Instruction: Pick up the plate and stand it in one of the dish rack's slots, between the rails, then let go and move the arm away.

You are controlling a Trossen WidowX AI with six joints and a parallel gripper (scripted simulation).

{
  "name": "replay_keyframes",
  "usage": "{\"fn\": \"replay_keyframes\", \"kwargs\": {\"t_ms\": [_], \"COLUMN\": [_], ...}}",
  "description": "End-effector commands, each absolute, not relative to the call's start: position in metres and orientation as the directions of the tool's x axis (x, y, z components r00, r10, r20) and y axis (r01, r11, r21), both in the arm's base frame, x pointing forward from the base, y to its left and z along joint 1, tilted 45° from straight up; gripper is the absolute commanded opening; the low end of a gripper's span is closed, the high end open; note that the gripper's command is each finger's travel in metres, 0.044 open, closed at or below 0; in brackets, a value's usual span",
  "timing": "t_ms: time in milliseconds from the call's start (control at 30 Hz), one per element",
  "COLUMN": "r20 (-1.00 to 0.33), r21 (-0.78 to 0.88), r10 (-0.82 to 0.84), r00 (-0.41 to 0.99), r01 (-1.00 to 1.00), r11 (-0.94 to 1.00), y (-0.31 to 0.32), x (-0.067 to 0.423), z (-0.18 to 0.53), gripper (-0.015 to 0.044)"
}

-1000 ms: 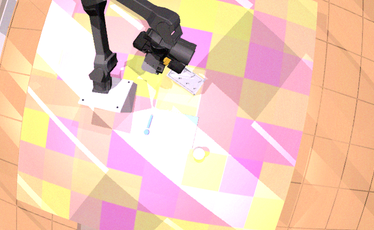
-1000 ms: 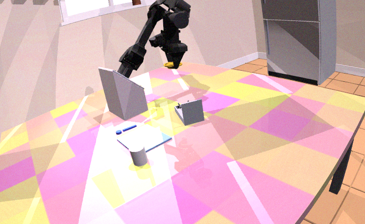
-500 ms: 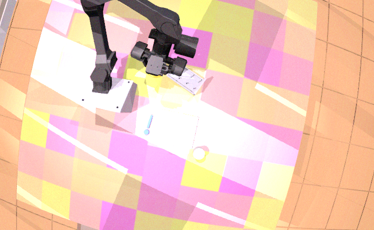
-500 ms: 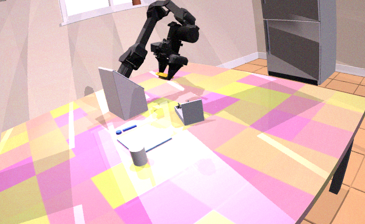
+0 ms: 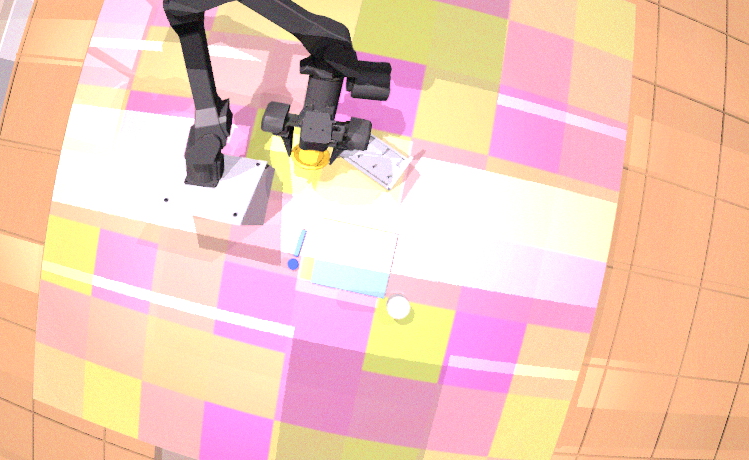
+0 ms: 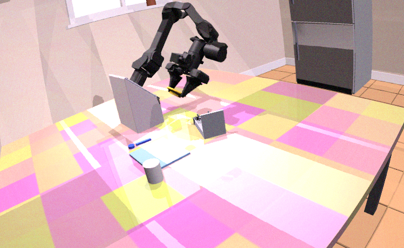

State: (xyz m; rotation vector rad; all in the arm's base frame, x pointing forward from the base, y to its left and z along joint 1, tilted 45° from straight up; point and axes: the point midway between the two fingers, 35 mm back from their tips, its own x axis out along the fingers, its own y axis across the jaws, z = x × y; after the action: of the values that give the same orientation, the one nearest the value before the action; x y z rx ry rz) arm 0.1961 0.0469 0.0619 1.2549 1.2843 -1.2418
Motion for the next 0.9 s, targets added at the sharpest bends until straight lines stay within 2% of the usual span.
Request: {"fn": "replay_keyframes", "kwargs": {"t_ms": [0, 433, 867], "r20": [-1.000, -0.962, -0.855], "r21": [-0.017, 0.120, 0.272], "r10": [-0.019, -0.225, -0.351], "r00": [-0.017, 0.156, 0.381], "r01": [1.000, 0.979, 0.907], "r11": [0.016, 0.166, 0.320], "y": [0.047, 0.052, 0.063], "x": [0.197, 0.206, 0.215], "z": [0.054, 0.041, 0.039], "gripper": [0.0000, 0.0000, 0.0000]}}
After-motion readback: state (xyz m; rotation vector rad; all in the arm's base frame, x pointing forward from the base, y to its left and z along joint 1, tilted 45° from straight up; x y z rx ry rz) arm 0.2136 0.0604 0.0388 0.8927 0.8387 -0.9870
